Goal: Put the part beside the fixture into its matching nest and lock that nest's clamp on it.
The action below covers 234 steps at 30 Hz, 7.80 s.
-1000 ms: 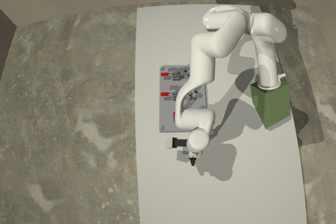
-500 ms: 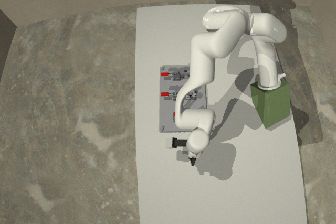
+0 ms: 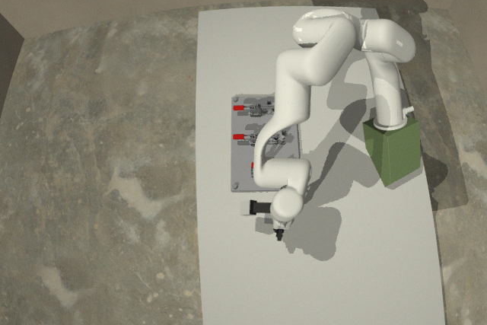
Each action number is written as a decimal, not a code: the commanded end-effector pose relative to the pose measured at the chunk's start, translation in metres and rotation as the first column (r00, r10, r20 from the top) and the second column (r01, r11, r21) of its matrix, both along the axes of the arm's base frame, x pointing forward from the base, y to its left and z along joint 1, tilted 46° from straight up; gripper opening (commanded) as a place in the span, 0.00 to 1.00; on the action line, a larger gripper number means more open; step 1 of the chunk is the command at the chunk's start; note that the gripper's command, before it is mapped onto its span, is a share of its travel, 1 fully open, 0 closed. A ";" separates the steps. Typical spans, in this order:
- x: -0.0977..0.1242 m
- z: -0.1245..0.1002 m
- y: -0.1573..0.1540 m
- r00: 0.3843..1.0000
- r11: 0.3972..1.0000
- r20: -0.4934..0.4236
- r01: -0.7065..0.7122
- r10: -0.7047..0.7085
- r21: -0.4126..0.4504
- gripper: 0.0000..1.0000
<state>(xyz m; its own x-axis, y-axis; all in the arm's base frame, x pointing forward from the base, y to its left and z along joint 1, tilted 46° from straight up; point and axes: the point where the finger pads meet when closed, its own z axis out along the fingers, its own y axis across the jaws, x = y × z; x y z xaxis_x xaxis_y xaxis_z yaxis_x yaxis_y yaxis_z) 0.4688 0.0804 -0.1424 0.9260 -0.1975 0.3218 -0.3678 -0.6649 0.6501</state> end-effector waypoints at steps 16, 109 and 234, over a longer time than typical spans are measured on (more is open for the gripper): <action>0.004 -0.015 -0.015 1.000 1.000 0.003 -0.002 0.002 0.002 1.00; -0.003 0.036 0.038 1.000 1.000 0.003 -0.002 0.002 0.002 0.00; -0.025 0.043 0.054 0.996 0.998 -0.059 -0.061 0.061 -0.004 0.00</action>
